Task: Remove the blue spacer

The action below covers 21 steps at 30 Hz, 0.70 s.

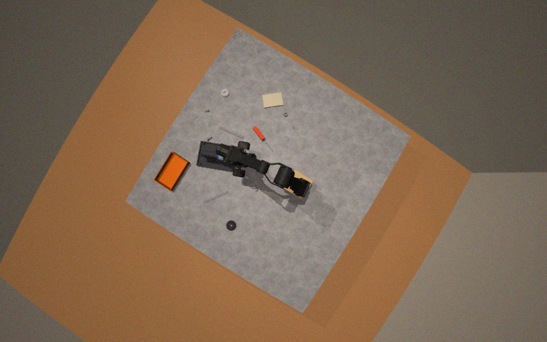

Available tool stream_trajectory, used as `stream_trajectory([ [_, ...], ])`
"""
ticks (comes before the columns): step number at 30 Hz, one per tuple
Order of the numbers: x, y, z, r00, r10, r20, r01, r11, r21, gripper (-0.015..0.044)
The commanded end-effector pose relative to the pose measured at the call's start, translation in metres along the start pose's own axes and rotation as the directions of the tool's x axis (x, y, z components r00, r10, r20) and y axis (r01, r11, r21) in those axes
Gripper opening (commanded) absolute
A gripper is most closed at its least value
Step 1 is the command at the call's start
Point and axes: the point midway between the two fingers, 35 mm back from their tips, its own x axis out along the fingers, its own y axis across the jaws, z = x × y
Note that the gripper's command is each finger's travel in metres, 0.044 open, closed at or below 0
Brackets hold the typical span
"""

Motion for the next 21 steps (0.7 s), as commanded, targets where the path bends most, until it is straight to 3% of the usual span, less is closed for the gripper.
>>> stream_trajectory([
  [1, 0.0000, 0.0002, 0.0014, 1.000, 0.002, 0.003, -0.002, 1.000, -0.003, 0.0000],
  [21, 0.0001, 0.0003, 0.0033, 1.000, 0.002, 0.003, -0.002, 1.000, -0.003, 0.0000],
])
